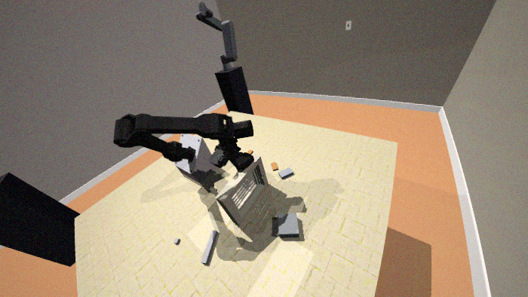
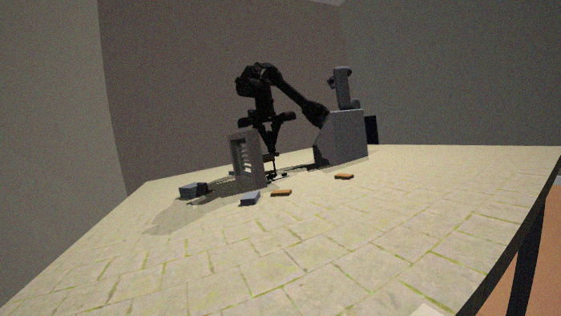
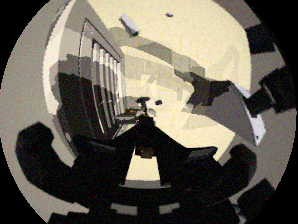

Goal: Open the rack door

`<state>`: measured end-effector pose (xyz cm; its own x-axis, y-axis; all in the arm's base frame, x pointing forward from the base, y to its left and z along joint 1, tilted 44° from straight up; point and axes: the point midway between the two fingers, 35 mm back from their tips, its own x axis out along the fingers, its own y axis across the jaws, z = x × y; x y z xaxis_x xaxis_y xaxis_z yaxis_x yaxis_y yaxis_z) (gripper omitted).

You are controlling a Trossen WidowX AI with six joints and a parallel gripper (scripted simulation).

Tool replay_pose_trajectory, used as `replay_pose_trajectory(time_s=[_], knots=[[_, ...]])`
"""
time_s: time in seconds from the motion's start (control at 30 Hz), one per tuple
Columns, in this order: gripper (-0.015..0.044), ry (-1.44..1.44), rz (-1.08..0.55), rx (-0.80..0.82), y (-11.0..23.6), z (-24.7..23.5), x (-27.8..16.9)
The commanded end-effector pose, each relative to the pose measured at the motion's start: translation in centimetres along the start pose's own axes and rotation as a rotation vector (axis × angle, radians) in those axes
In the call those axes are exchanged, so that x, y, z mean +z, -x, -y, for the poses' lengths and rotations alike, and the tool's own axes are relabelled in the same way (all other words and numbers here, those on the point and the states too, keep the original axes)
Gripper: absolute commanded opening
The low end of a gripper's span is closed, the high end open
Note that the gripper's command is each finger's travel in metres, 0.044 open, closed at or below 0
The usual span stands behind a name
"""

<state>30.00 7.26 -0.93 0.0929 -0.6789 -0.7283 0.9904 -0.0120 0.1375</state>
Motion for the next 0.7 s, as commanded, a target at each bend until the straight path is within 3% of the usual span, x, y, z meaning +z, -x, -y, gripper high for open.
replay_pose_trajectory(time_s=[0.0, 0.13, 0.67], knots=[[0.0040, -0.001, 0.002, 0.001, -0.02, 0.00, 0.02], [0.0014, -0.001, 0.002, 0.001, -0.02, 0.00, 0.02], [0.0012, 0.250, 0.002, 0.000, -0.01, 0.92, 0.66]])
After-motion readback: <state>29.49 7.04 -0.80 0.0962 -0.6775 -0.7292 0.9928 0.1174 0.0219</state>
